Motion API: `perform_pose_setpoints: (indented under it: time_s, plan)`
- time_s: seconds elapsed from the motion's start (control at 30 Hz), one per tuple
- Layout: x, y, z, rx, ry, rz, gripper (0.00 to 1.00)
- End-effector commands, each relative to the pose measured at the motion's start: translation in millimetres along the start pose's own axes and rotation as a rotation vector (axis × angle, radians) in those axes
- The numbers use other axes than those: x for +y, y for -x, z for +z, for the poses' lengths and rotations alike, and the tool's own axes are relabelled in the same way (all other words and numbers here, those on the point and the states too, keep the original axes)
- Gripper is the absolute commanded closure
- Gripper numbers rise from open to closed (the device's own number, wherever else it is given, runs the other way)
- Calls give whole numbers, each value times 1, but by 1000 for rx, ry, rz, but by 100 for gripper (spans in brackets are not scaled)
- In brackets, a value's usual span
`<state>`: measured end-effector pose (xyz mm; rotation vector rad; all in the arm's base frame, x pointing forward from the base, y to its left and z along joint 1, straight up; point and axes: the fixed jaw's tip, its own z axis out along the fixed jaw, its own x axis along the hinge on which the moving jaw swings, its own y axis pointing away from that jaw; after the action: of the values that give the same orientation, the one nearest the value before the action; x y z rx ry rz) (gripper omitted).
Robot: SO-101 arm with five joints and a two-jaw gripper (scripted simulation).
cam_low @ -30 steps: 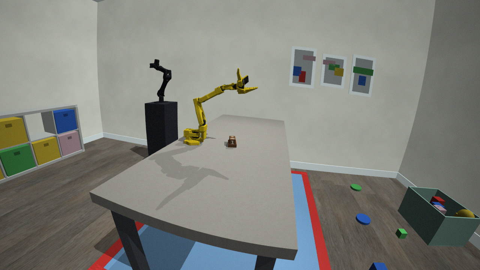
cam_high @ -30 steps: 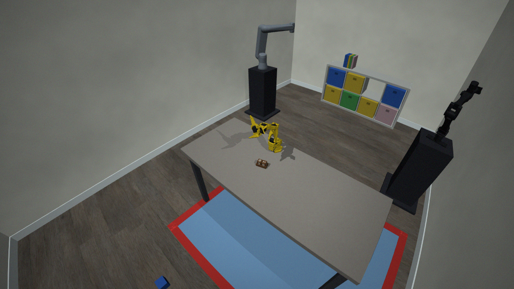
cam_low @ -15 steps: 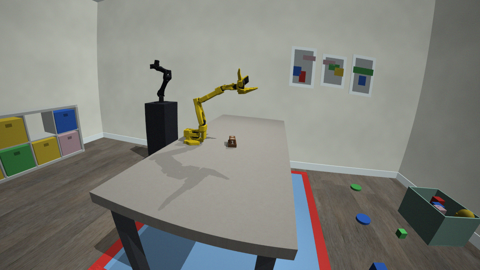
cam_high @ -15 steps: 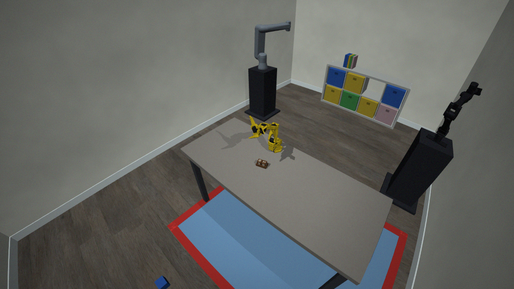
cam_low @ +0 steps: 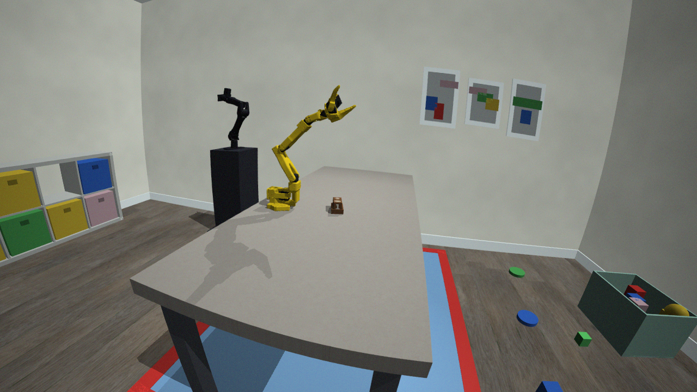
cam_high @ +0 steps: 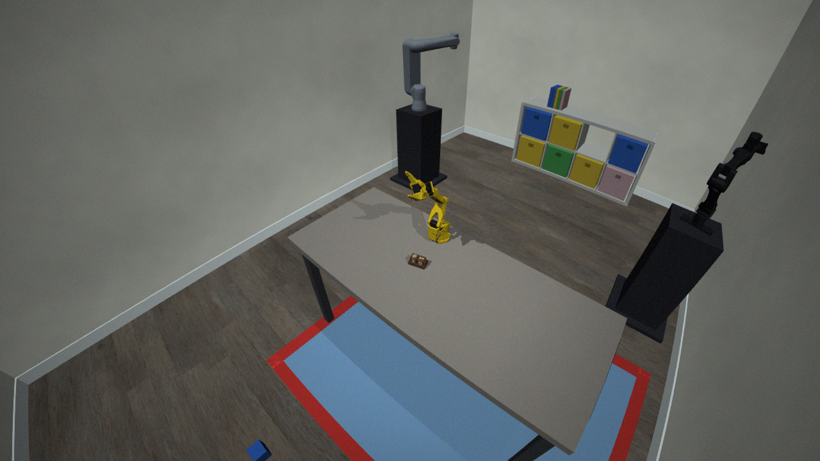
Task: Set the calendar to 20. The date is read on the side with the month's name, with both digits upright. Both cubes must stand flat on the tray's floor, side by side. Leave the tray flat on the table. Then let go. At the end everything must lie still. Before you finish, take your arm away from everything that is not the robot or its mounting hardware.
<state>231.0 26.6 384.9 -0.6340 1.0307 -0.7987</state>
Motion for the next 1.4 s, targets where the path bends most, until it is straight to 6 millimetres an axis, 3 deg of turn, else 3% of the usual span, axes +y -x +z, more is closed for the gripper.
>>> perform_pose_setpoints:
  time_s: [0.0, 0.23, 0.6, 0.73, 0.87, 0.93, 1.0, 1.37]
  plan:
    - [-32, 20, -24, -72, -114, 1, 54]
    - [-49, 31, -42, -115, -181, 1, 65]
    - [-41, 26, -39, -88, -142, -20, 65]
    - [-22, 13, -33, -26, -44, -71, 65]
    - [10, -7, -29, 63, 122, -153, 65]
    - [10, -7, -29, 63, 122, -153, 65]
    - [30, -20, -30, 112, 230, -203, 65]
    - [111, -74, -67, 266, 781, -419, 65]
